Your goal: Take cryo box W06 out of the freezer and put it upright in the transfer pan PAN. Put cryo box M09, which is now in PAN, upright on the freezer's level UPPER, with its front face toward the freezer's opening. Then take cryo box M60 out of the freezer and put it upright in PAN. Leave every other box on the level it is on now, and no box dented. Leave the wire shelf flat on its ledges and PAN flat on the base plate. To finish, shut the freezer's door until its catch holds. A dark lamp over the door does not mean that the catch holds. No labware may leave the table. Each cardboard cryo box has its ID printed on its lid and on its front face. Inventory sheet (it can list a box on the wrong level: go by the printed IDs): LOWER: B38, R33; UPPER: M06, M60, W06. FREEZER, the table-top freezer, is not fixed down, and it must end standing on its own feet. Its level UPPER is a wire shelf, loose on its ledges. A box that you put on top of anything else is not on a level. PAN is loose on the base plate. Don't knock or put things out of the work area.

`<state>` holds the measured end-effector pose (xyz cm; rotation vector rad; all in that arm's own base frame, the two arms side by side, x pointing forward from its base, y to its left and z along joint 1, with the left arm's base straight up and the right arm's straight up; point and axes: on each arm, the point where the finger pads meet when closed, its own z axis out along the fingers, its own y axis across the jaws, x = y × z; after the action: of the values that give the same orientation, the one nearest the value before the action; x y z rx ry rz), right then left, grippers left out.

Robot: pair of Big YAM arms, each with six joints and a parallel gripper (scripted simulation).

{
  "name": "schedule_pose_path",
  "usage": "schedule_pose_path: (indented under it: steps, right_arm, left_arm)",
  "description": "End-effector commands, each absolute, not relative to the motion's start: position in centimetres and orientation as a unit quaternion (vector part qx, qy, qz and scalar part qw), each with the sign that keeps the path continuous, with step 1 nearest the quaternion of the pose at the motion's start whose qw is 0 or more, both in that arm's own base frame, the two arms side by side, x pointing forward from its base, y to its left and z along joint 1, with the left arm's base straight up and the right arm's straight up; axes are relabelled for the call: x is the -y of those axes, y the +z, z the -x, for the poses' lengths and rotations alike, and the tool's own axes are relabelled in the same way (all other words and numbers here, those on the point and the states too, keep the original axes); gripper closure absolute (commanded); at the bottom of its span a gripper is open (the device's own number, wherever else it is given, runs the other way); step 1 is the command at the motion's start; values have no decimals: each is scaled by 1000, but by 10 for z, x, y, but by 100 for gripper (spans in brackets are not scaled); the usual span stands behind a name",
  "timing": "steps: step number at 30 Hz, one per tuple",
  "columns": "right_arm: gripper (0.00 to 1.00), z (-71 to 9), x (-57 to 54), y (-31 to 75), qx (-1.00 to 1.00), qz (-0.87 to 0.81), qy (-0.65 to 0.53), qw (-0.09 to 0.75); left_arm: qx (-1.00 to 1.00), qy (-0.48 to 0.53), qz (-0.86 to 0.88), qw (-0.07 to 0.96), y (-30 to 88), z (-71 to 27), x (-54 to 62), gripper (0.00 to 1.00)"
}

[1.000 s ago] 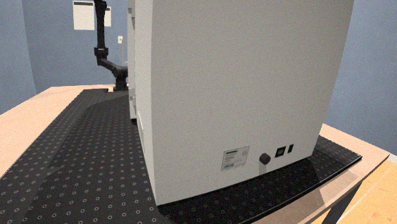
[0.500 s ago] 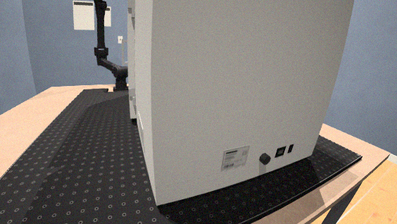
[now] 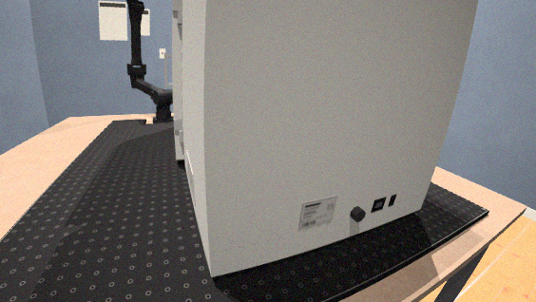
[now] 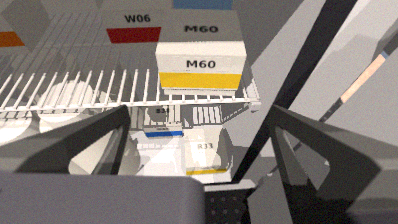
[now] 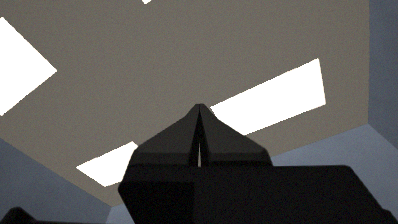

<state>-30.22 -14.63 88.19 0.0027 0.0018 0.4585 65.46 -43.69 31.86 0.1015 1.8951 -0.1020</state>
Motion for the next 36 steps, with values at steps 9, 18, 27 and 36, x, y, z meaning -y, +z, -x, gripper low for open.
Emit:
schedule_pose_path:
  steps: [9, 18, 27, 36]
  right_arm:
    - [100, 289, 139, 885, -16, 4, 222, 975]
    - [100, 289, 139, 885, -16, 4, 222, 975]
    - [100, 289, 139, 885, -16, 4, 222, 975]
    - [100, 289, 139, 885, -16, 4, 222, 975]
  left_arm:
    - [-805, -46, -48, 590, 330, -665, 453, 0]
    - [-821, -27, -55, 568, 293, -660, 434, 0]
    - [-805, -43, -43, 590, 332, -674, 440, 0]
    - [-805, -45, -45, 589, 328, -676, 445, 0]
